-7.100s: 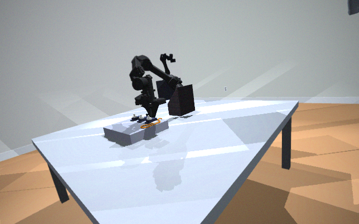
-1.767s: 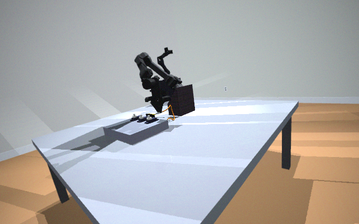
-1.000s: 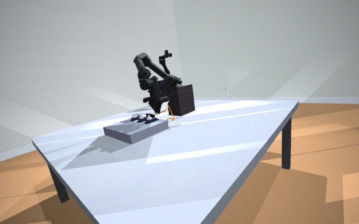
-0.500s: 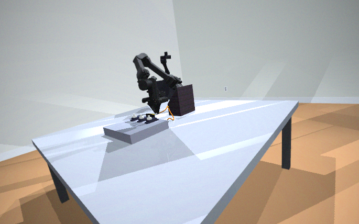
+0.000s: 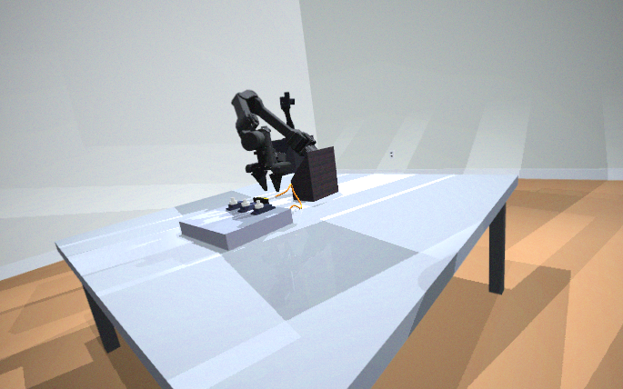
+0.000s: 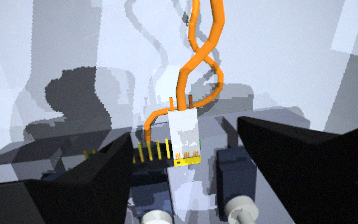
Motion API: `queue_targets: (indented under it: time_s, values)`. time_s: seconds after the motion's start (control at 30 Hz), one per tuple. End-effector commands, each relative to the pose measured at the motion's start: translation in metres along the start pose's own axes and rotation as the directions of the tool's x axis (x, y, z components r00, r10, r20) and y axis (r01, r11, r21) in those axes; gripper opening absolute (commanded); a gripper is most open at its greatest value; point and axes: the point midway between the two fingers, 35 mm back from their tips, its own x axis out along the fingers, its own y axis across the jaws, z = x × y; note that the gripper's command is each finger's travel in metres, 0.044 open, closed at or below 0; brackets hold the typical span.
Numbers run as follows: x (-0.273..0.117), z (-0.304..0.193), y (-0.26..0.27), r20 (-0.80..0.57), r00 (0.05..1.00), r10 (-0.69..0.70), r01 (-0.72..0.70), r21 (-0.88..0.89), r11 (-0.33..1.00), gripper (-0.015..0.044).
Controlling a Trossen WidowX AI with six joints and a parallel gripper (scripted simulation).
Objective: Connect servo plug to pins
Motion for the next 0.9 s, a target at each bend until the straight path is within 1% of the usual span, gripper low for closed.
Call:
queue_targets:
  time_s: [0.0,0.03,0.87]
  values:
    - [-0.0366,-0.0015,-0.0011,-0.018,1.0,-0.009,0.009,0.006,1.0,0.042]
    - [-0.0374,-0.0014,-0.0011,-0.018,1.0,-0.009,0.009,0.006,1.0,0.044]
    - [-0.0374,-0.0014,-0.0011,-0.018,1.0,-0.009,0.009,0.006,1.0,0.044]
